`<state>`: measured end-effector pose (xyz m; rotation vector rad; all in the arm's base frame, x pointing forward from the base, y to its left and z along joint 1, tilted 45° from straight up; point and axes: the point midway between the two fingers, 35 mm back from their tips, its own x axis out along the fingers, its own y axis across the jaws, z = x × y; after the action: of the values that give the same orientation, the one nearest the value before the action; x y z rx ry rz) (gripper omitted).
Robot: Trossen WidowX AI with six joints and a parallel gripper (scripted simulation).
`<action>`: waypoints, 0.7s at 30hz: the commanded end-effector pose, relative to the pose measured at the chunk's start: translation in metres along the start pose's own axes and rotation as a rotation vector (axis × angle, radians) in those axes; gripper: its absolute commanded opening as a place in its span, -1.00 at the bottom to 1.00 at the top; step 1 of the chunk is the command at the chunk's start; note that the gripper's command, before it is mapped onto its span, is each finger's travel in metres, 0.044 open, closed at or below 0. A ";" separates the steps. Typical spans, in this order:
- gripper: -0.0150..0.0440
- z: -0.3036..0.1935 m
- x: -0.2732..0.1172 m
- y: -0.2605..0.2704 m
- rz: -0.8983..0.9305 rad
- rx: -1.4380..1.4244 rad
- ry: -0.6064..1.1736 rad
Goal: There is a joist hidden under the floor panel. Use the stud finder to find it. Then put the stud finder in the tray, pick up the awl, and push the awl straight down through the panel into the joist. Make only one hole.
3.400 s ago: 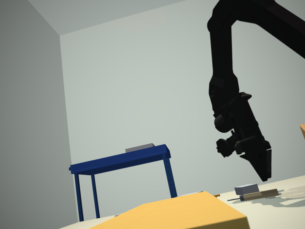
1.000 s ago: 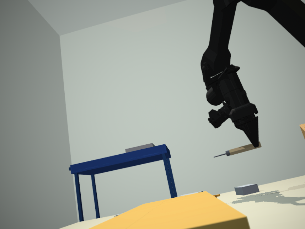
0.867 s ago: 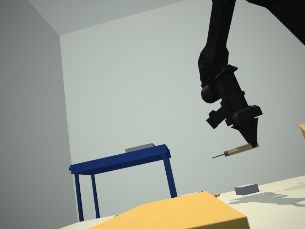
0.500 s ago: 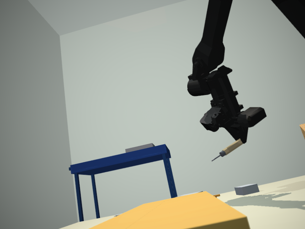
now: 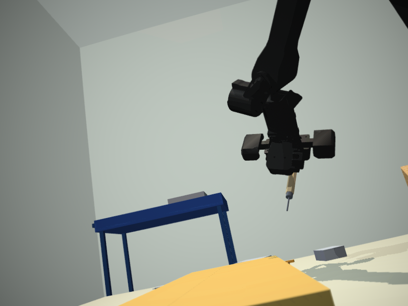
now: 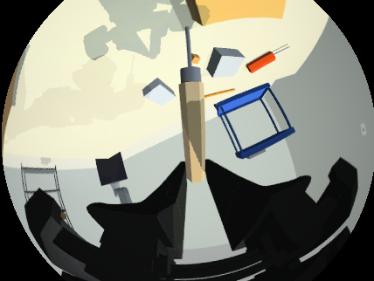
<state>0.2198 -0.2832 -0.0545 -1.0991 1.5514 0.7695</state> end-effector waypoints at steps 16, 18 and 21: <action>-0.49 0.000 -0.043 -0.049 -0.164 -0.342 0.292; -0.49 0.008 -0.048 -0.054 -0.163 -0.343 0.301; -0.49 0.020 -0.055 -0.062 -0.163 -0.344 0.317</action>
<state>0.2739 -0.2787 -0.0105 -1.6314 1.5815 0.8237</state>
